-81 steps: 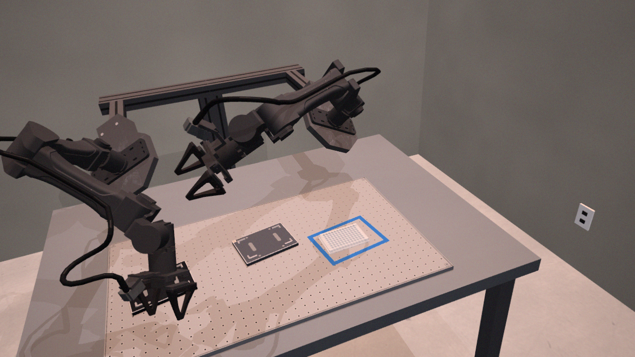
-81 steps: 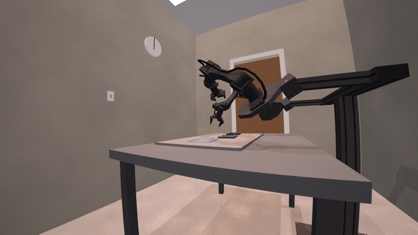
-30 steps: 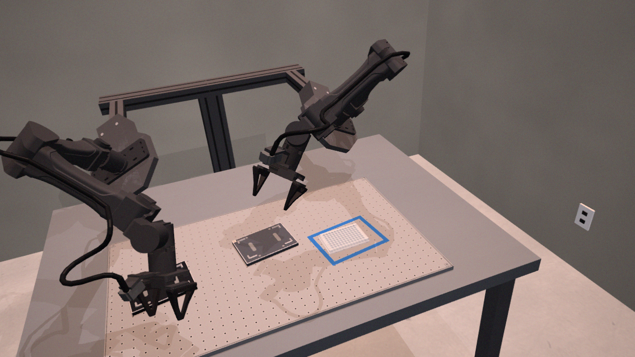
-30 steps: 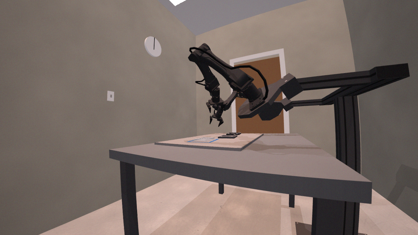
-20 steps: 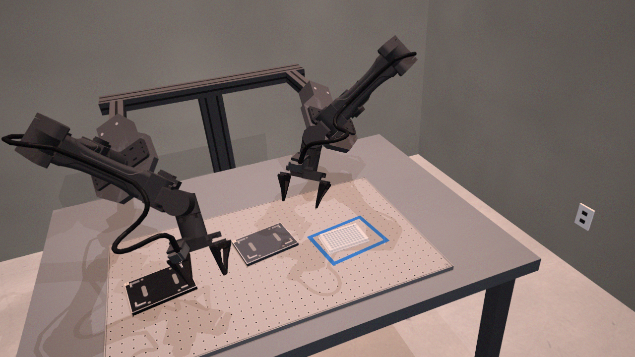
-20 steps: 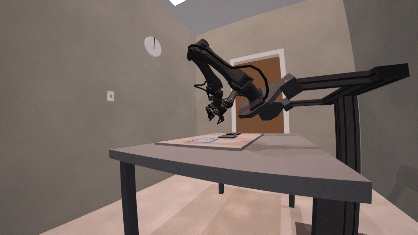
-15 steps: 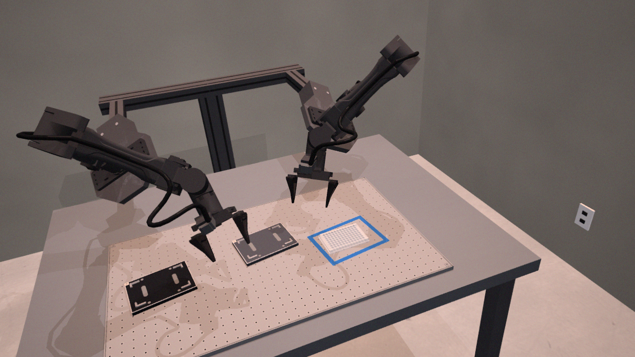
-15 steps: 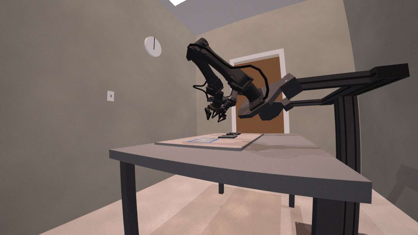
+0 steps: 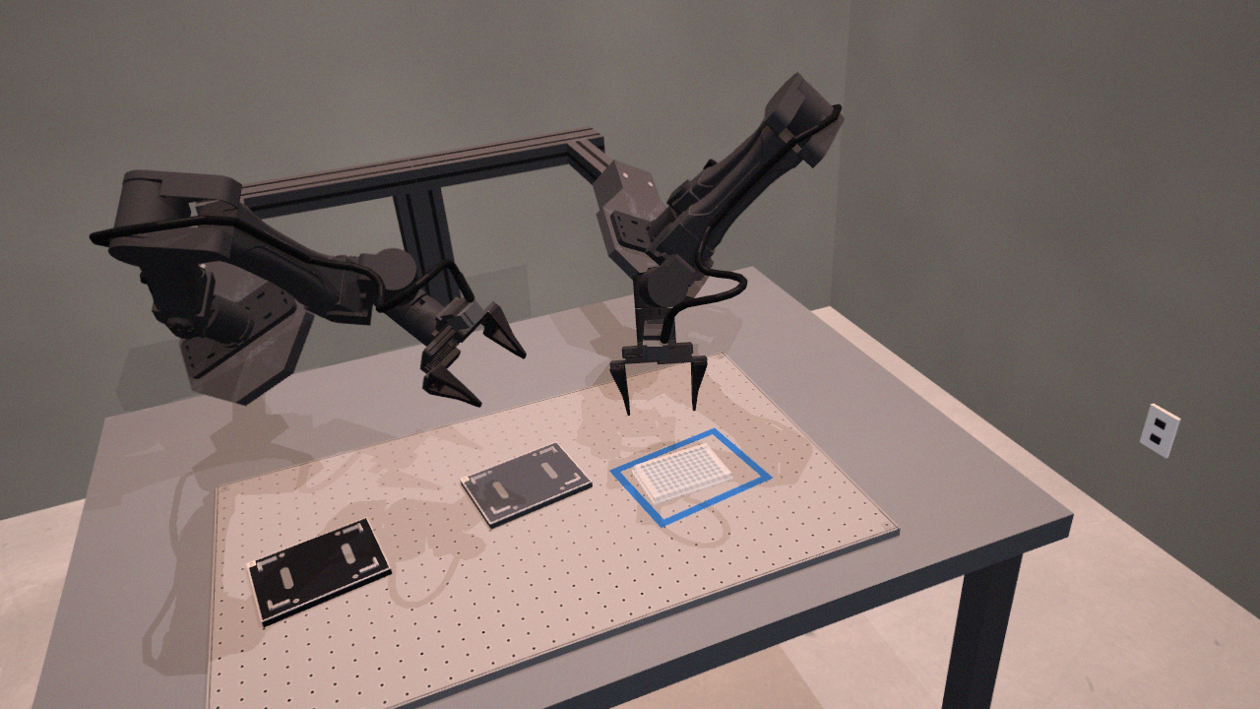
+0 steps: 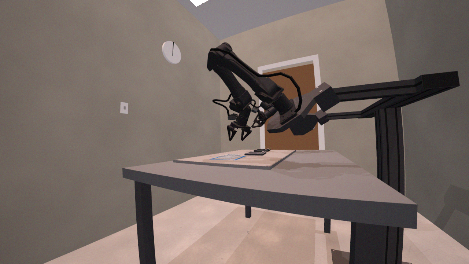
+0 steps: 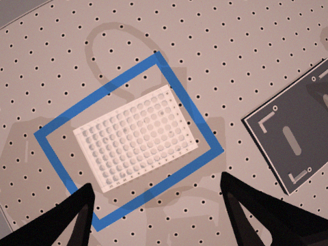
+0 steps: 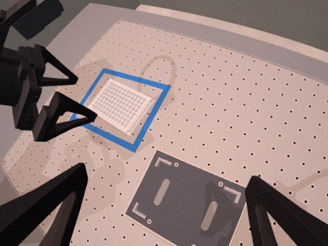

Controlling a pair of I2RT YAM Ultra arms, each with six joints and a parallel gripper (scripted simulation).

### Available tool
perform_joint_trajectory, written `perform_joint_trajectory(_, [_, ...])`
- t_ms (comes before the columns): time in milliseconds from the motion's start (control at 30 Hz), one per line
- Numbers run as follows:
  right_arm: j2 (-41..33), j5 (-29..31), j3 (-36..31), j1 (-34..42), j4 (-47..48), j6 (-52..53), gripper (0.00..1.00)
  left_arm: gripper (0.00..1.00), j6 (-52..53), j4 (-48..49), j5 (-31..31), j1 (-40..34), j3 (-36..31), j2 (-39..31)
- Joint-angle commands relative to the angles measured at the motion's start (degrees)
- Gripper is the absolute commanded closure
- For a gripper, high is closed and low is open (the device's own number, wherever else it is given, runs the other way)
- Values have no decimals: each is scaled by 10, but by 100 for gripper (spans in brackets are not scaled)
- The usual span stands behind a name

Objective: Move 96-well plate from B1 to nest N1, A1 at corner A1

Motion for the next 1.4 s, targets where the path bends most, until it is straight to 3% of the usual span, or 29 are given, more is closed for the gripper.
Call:
perform_joint_trajectory(0, [12, -33, -41, 47, 90, -93, 0, 0, -3, 48, -18, 12, -22, -19])
perform_joint_trajectory(400, [57, -71, -136, 142, 200, -189, 0, 0, 4, 63, -18, 38, -46, -12])
perform_joint_trajectory(1367, [57, -65, -131, 141, 203, -185, 0, 0, 2, 64, -16, 38, -40, -12])
